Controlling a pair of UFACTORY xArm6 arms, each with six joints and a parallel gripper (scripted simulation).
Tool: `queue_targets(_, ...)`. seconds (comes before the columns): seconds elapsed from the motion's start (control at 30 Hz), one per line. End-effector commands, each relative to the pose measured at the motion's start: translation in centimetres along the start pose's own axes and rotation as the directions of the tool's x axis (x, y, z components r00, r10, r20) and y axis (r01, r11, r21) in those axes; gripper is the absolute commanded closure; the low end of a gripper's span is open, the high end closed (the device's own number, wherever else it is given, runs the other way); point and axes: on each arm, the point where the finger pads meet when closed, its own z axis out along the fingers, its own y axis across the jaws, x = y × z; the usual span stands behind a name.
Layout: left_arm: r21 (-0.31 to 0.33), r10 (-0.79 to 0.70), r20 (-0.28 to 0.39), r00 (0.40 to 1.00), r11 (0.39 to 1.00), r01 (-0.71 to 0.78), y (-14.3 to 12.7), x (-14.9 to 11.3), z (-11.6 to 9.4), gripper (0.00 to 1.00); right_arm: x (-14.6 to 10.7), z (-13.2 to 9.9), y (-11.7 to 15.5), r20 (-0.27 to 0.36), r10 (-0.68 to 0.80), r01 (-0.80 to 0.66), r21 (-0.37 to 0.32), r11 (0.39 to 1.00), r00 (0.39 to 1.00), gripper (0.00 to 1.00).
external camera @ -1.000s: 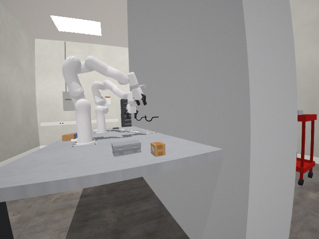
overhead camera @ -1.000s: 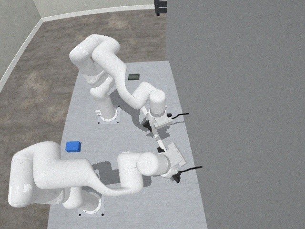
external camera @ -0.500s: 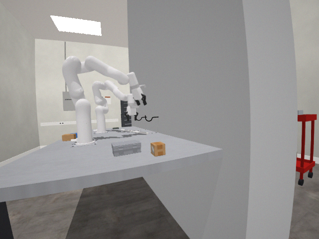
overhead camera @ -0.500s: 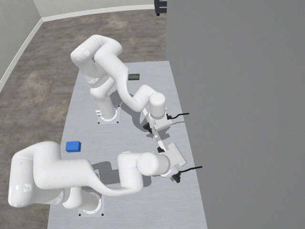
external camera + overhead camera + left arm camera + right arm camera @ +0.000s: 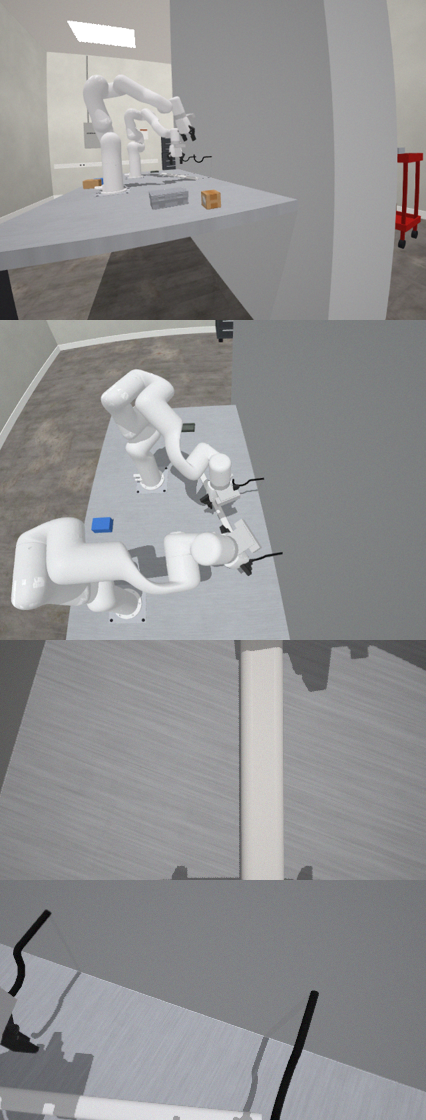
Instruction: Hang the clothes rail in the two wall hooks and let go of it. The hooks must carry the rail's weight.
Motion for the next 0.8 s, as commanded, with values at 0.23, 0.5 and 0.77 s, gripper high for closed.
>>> queue_targets(0.23,0.006,0.005,-0.007,1.0,1.0,-0.005,-0.2,0.2,1.8,0.0,0.2,-0.1,0.1,-0.008,0.006,-0.006,-0.002,1.0,1.0,0.0)
queue_targets(0.5,0.006,0.005,-0.007,1.0,1.0,-0.005,-0.2,0.2,2.8,0.0,0.2,-0.1,0.1,-0.008,0.006,-0.006,-0.002,1.0,1.0,0.0)
queue_targets(0.77,0.006,0.005,-0.007,1.0,1.0,-0.005,-0.2,0.2,4.1,0.0,0.2,-0.1,0.1,-0.008,0.006,-0.006,-0.002,1.0,1.0,0.0)
